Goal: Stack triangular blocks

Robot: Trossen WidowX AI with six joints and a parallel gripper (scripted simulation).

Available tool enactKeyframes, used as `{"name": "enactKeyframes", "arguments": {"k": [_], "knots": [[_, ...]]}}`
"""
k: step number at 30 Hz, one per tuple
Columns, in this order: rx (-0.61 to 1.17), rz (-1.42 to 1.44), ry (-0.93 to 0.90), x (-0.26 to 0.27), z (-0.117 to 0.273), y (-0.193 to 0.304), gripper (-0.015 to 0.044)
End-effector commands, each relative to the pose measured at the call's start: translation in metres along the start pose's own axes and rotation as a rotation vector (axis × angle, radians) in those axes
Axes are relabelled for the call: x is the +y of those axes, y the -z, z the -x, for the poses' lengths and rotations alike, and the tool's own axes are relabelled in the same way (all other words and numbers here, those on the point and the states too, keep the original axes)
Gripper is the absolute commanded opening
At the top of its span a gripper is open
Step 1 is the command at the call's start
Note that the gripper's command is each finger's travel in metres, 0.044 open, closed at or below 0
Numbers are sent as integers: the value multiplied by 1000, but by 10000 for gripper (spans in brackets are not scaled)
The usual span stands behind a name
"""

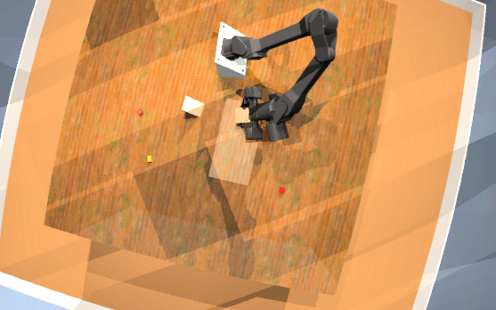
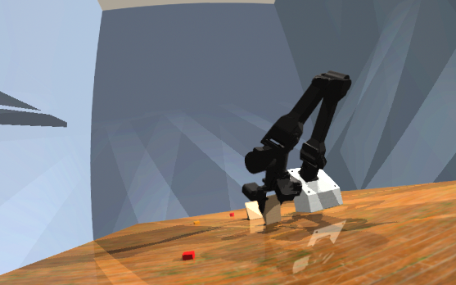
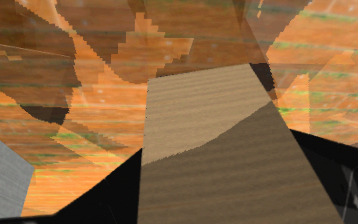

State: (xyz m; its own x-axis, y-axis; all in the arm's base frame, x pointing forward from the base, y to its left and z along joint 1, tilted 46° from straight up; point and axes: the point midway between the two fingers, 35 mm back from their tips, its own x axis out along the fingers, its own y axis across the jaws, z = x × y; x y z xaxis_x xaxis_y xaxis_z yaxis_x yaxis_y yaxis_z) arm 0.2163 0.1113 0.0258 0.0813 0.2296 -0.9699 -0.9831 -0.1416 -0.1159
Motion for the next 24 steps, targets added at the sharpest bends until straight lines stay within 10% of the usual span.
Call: {"name": "enactKeyframes", "arguments": {"k": [1, 9, 24], "knots": [[107, -6, 12, -2, 5, -6, 0], [312, -9, 11, -2, 10, -20, 0], [230, -4, 0, 0, 7, -15, 394]]}}
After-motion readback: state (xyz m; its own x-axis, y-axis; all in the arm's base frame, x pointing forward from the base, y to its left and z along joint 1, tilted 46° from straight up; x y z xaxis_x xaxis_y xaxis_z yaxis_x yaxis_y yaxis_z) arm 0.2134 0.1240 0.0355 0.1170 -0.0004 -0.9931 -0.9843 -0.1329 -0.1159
